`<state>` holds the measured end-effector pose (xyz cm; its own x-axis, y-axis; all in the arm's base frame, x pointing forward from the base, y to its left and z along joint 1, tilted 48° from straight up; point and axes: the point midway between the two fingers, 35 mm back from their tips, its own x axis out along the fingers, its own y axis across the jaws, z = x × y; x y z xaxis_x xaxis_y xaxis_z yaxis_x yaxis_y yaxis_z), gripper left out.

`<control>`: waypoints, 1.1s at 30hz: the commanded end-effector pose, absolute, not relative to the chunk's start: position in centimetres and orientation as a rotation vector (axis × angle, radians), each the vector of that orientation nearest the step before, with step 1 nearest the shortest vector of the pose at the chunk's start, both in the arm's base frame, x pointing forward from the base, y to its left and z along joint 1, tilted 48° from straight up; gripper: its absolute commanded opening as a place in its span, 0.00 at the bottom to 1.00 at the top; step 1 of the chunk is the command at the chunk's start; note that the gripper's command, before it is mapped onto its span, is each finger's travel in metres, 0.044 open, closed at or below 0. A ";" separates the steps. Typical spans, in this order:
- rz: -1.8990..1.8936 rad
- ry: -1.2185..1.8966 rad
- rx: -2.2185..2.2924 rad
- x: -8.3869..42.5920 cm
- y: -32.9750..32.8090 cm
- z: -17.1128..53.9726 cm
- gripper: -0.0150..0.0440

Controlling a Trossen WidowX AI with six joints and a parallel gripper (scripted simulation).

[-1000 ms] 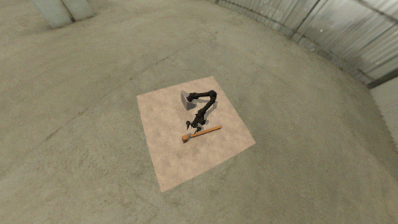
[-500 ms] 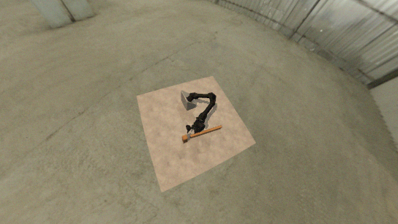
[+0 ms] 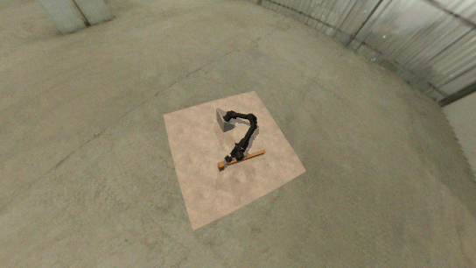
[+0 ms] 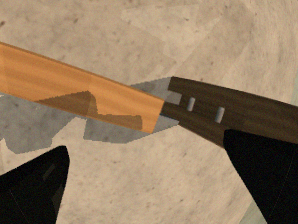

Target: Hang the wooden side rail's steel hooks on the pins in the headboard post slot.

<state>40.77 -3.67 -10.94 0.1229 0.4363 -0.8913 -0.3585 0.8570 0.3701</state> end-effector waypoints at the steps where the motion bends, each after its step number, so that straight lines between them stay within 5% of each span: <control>1: 1.204 0.986 -0.291 42.5 -3.5 -7.8 1.00; 12: 1.465 0.649 -0.517 43.0 -3.4 -5.8 1.00; 33: 1.466 0.647 -0.517 43.0 -2.6 -6.6 1.00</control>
